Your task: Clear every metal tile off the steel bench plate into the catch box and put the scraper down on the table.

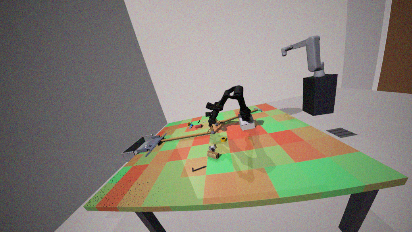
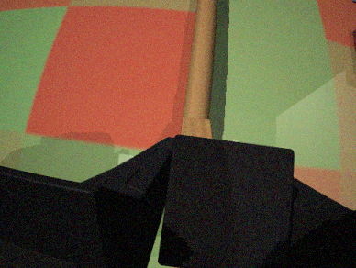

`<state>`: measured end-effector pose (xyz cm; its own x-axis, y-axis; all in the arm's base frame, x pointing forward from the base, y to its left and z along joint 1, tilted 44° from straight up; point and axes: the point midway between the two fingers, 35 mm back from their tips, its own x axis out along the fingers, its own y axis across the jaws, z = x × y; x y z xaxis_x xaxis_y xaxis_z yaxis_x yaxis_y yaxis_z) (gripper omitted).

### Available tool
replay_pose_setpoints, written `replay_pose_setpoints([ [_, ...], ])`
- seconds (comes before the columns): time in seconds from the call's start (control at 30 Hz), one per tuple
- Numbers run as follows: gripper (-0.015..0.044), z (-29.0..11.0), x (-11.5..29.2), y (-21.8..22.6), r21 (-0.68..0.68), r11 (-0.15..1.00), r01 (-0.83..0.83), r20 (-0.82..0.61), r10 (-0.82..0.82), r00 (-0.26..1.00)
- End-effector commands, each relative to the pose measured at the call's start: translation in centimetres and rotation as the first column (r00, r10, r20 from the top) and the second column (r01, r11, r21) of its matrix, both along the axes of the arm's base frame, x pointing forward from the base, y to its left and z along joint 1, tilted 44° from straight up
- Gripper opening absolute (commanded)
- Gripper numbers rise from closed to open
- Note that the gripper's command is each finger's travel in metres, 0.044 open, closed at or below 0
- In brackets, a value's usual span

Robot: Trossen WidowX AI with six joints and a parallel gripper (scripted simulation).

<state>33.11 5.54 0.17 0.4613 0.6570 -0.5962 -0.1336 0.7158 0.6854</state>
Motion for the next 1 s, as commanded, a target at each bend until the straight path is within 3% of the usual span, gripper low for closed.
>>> replay_pose_setpoints([
  [0.0,0.0,0.6,0.0,0.3,-0.002,1.0,0.004,0.008,-0.004,1.0],
  [0.97,0.0,2.9,-1.2,2.6,0.005,1.0,0.001,0.011,-0.001,1.0],
])
